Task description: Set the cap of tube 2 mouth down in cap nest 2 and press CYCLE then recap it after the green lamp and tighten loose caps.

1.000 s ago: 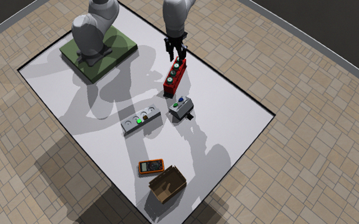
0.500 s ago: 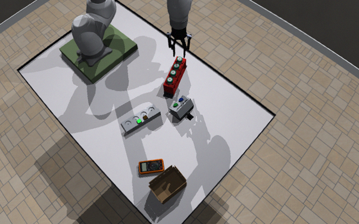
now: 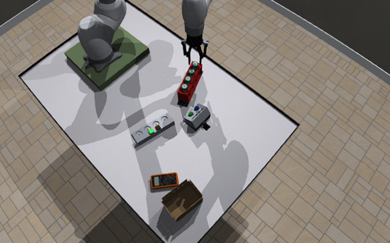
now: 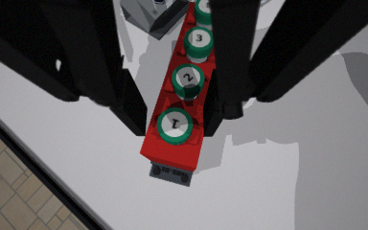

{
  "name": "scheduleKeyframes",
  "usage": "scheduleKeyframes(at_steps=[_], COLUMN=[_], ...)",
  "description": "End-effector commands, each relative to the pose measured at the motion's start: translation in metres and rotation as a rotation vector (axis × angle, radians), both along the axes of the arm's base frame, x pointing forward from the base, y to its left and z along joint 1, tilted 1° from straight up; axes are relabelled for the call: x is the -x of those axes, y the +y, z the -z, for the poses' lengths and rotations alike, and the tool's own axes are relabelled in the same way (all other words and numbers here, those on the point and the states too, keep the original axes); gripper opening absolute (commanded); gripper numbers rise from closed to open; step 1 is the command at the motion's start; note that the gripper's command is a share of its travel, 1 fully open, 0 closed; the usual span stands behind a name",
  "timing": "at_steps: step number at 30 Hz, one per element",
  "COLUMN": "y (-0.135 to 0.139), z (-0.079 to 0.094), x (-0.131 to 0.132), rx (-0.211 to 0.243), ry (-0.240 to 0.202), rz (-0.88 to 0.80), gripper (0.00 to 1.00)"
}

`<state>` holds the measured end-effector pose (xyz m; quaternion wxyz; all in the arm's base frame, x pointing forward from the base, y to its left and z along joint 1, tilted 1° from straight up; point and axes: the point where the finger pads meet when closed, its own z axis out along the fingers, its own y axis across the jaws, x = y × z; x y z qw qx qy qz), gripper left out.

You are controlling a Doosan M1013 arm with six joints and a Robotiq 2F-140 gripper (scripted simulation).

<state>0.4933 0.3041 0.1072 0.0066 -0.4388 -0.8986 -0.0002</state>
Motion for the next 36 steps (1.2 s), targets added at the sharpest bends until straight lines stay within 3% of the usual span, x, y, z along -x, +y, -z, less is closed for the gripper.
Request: scheduleKeyframes(at_steps=[1, 35, 36], y=[0.001, 0.001, 0.001], z=[0.007, 0.017, 0.017], x=[0.0, 0.0, 0.0], rx=[-0.001, -0.001, -0.001], ry=[-0.001, -0.001, -0.001], rz=[0.0, 0.0, 0.0], gripper=[0.41, 0.41, 0.3])
